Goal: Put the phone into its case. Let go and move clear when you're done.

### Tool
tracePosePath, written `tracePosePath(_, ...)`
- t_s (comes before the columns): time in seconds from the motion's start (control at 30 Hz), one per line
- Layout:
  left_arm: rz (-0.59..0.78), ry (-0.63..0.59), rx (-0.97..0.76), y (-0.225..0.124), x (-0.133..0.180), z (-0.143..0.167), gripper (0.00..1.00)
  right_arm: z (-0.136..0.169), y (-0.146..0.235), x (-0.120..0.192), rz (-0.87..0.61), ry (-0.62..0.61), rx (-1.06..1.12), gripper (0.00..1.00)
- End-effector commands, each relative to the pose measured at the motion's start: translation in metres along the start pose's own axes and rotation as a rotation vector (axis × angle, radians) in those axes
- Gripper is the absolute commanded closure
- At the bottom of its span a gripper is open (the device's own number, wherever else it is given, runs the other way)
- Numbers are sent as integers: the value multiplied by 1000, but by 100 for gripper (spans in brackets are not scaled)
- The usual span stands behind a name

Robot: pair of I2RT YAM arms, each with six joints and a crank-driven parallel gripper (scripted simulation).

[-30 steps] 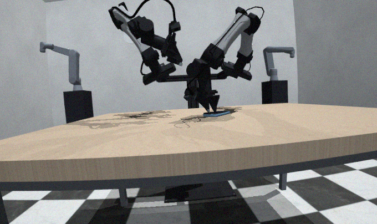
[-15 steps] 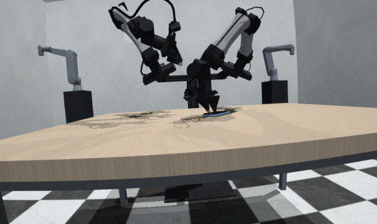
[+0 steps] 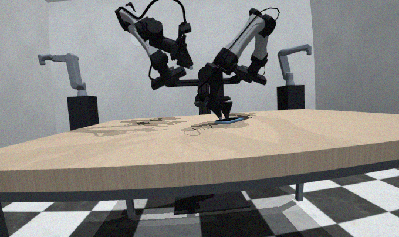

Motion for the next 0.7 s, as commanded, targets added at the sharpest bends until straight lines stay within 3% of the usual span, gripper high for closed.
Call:
tracePosePath(0.0, 9, 5, 43, -3, -41, 9, 63, -3, -3, 1, 13, -2, 1, 0)
tracePosePath(0.23, 2, -14, 47, -1, -37, 4, 63, -3, -3, 1, 13, -2, 1, 0)
tracePosePath(0.43, -2, -25, 103, 6, 28, -17, 63, -3, -3, 1, 13, -2, 1, 0)
tracePosePath(0.67, -3, -21, 106, 8, 27, -16, 63, -3, -3, 1, 13, -2, 1, 0)
Point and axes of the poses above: on each arm, the point where the finger pads meet when closed, its own x axis back along the fingers, its own y axis across the jaws, z = x × y, the point moved 1 cm from there along x, back along the fingers, and after that the axes turned 8 degrees about -x, right-handed, at the moved point
